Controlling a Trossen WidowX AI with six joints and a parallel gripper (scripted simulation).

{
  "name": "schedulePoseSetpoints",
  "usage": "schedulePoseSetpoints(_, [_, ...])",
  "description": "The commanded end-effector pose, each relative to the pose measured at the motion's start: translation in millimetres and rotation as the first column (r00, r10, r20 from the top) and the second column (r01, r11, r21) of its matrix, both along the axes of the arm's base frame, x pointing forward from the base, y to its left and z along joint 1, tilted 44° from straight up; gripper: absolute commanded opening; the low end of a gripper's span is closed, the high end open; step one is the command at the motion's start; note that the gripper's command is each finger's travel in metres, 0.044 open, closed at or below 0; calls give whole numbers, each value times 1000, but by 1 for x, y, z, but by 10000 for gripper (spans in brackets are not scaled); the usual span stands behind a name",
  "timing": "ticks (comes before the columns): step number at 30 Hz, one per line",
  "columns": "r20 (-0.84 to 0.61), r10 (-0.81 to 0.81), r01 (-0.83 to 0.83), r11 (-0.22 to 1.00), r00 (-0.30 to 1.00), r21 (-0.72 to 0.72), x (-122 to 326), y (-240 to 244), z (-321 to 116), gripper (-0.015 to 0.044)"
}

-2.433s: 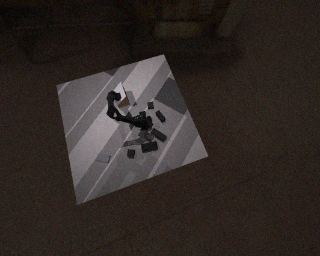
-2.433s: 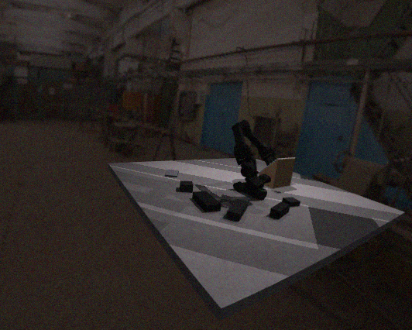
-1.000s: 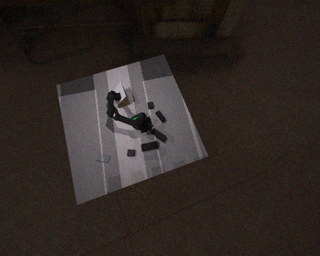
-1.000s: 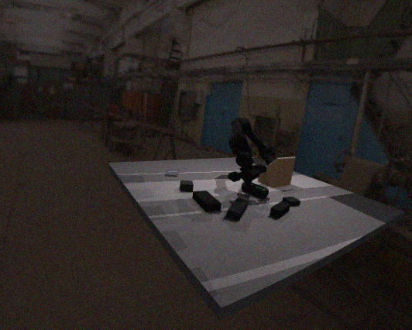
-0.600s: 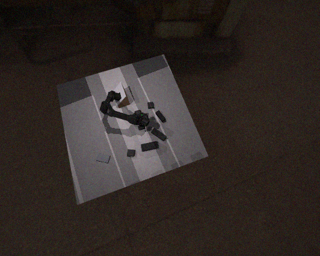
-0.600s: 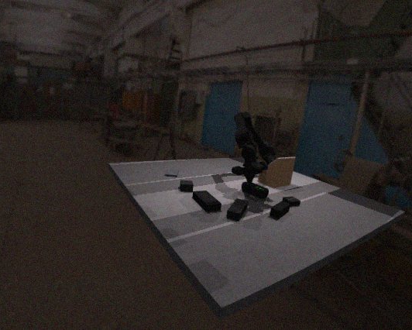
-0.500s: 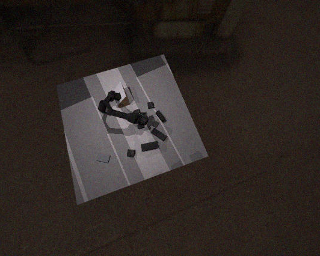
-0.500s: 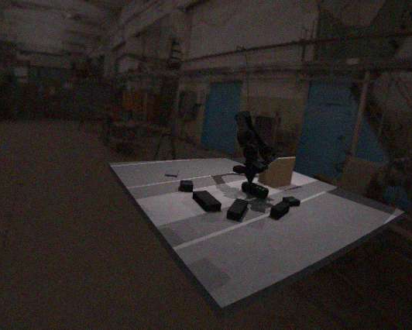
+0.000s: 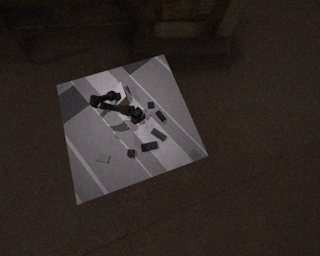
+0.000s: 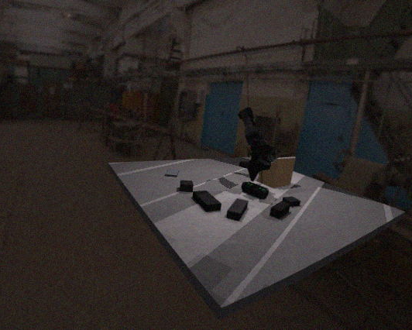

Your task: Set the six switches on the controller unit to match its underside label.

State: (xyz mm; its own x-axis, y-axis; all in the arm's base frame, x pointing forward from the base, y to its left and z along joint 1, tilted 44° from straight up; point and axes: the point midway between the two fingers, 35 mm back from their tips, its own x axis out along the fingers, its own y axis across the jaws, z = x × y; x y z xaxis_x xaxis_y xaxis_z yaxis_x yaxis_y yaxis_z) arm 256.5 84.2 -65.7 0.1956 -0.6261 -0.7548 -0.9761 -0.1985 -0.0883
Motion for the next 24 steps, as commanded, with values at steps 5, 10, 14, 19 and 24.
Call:
schedulePoseSetpoints(5, [37,119,-119,993,992,-21,-32,-23,9,0])
schedulePoseSetpoints(10, [58,182,-180,983,982,-35,-52,-39,13,0])
schedulePoseSetpoints(14, [64,200,-198,979,978,-40,-57,-44,14,0])
schedulePoseSetpoints(19, [64,200,-198,979,978,-40,-57,-43,15,0])
schedulePoseSetpoints(24, [61,193,-191,981,979,-36,-57,-42,14,0])
